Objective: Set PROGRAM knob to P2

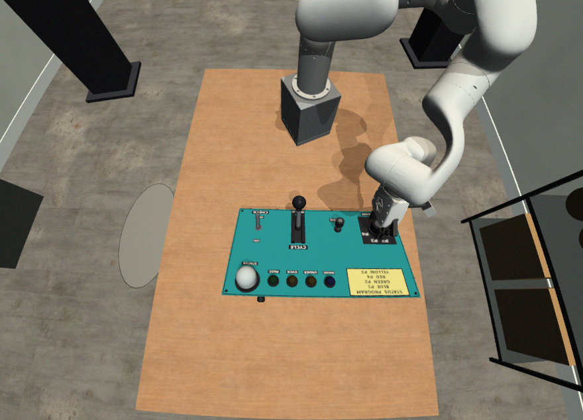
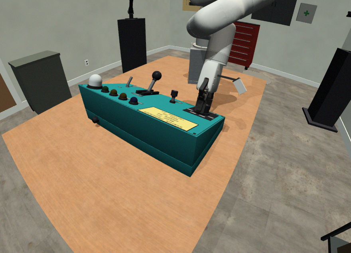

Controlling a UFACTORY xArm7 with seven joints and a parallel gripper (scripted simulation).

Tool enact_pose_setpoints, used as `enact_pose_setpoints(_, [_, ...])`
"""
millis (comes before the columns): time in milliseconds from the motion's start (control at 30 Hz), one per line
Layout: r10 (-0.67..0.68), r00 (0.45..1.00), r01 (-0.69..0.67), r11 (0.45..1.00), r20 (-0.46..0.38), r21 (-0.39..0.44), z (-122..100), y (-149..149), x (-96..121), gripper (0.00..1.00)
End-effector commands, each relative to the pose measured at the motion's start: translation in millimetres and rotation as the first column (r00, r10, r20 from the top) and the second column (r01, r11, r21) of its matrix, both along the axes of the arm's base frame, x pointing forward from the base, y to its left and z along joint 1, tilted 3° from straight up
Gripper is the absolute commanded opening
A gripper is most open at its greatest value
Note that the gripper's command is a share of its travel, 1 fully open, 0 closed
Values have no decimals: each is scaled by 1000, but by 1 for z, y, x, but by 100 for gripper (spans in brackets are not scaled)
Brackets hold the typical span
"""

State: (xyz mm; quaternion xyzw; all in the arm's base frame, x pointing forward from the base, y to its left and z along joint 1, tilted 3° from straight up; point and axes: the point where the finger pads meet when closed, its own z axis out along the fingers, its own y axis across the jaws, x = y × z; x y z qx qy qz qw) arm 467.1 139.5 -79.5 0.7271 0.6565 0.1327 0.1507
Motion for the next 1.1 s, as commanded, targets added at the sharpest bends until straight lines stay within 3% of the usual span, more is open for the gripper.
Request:
enact_pose_setpoints(0, [0, 1000, 0, 1000, 4, 4, 3, 1, 1, 76])
enact_pose_setpoints(533, [0, 1000, 0, 1000, 4, 4, 8, 1, -1, 76])
enact_pose_setpoints(700, [0, 1000, 0, 1000, 4, 4, 33, 2, -12, 76])
enact_pose_setpoints(867, [0, 1000, 0, 1000, 4, 4, 76, 4, -30, 76])
enact_pose_setpoints(1067, [0, 1000, 0, 1000, 4, 4, 100, 5, -40, 76])
